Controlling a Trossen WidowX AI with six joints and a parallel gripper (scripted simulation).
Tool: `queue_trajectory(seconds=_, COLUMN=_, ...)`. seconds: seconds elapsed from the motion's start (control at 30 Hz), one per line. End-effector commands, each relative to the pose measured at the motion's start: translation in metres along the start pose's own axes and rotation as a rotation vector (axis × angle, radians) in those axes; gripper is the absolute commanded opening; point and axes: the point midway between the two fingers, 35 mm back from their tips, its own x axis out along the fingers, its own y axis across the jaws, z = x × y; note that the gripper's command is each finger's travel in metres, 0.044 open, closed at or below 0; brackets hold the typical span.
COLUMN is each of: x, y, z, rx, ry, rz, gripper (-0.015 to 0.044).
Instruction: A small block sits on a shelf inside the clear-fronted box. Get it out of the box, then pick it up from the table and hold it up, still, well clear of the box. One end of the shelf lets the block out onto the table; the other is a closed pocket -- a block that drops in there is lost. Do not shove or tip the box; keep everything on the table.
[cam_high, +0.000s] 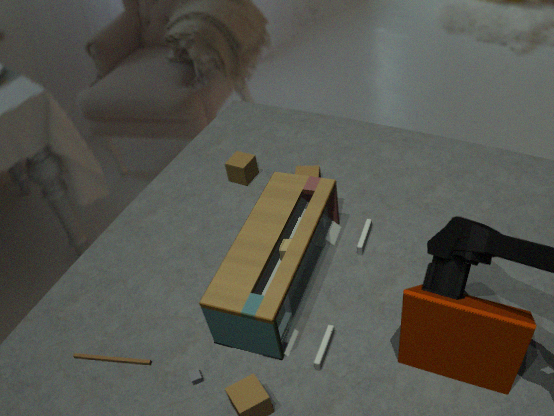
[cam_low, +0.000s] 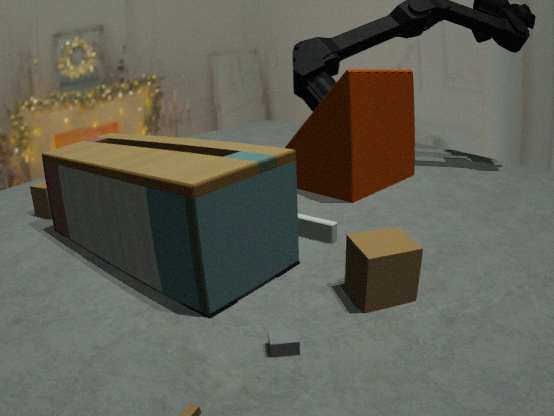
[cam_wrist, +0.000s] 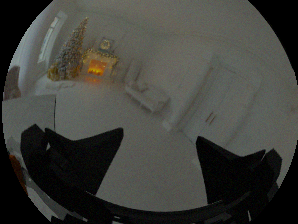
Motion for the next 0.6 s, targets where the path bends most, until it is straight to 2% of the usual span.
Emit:
queue_trajectory(seconds=0.0, x=-0.002, y=-0.002, z=0.001, rx=-0.003, ry=0.000, rz=-0.005, gripper=0.0400)
queue_trajectory(seconds=0.3, x=-0.089, y=-0.080, z=0.051, rx=-0.013, ry=-0.046, rz=-0.352, gripper=0.0400)
queue_trajectory(seconds=0.57, x=-0.204, y=-0.139, z=0.089, rx=0.007, ry=-0.073, rz=-0.750, gripper=0.0400)
